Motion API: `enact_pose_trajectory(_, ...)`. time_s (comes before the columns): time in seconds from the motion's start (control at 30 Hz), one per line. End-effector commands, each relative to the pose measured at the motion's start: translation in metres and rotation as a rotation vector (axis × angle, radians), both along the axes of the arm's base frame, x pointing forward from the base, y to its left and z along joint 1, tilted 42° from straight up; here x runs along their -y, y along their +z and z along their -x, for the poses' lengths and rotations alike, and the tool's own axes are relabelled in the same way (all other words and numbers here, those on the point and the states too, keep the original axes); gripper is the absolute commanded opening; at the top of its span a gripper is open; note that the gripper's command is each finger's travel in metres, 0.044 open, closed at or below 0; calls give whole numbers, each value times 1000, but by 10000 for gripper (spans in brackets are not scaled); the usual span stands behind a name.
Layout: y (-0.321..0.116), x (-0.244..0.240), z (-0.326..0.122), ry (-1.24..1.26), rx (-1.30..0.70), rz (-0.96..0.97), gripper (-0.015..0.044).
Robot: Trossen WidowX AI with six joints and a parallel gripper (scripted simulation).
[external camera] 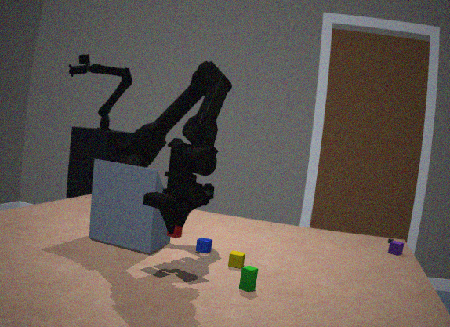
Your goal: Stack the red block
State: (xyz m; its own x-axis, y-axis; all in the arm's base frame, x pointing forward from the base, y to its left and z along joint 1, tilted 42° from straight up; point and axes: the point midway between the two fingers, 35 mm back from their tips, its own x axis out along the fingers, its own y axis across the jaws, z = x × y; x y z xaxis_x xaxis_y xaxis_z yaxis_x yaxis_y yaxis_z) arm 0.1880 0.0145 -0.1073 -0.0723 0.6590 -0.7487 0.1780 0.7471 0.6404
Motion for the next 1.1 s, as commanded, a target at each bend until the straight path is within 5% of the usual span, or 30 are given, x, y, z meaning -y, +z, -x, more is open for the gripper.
enact_pose_trajectory(0.0, 14, 13, -2, 6, 5, 6, 0)
enact_pose_trajectory(0.53, 34, 32, -8, 6, 6, 8, 0)
enact_pose_trajectory(1.07, 26, 48, -70, 5, 10, 12, 0)
